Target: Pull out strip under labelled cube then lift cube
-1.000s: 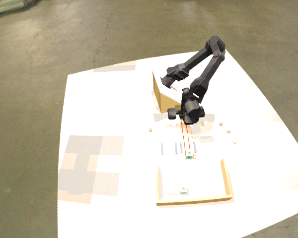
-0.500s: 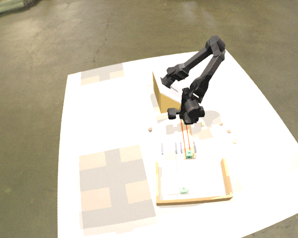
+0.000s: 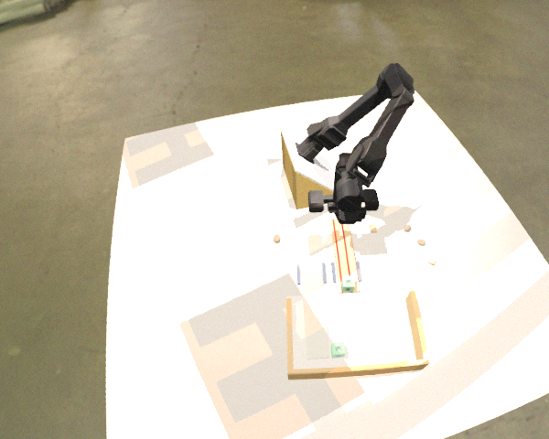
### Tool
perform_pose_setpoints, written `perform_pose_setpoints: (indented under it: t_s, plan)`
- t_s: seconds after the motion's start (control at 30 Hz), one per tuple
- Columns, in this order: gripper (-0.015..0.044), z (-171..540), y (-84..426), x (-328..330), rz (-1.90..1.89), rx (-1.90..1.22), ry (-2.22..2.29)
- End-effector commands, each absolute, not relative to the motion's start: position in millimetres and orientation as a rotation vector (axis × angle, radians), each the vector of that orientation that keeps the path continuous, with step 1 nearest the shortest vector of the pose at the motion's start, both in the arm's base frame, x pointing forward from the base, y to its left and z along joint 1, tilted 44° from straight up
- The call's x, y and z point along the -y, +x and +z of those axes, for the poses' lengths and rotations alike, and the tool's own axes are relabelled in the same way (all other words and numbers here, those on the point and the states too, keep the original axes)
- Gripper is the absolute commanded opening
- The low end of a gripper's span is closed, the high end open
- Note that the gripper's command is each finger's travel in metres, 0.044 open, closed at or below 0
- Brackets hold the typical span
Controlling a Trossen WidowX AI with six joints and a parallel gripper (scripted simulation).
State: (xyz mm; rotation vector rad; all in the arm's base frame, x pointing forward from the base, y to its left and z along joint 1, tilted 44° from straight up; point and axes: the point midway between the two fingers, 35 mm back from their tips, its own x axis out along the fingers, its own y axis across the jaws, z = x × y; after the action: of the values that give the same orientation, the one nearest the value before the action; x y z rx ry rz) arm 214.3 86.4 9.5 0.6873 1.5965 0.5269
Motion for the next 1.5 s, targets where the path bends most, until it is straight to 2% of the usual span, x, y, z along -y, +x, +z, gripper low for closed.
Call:
perform_pose_setpoints:
  t_s: [0.0,0.37,1.47]
  plan:
    - [0.0157,9.0,230.6,-83.8,0.489,-1.604,0.716]
    - [0.044,8.2,263.1,-81.6,0.489,-1.603,0.716]
    - [0.044,4.6,359.8,-70.5,0.49,-1.598,0.714]
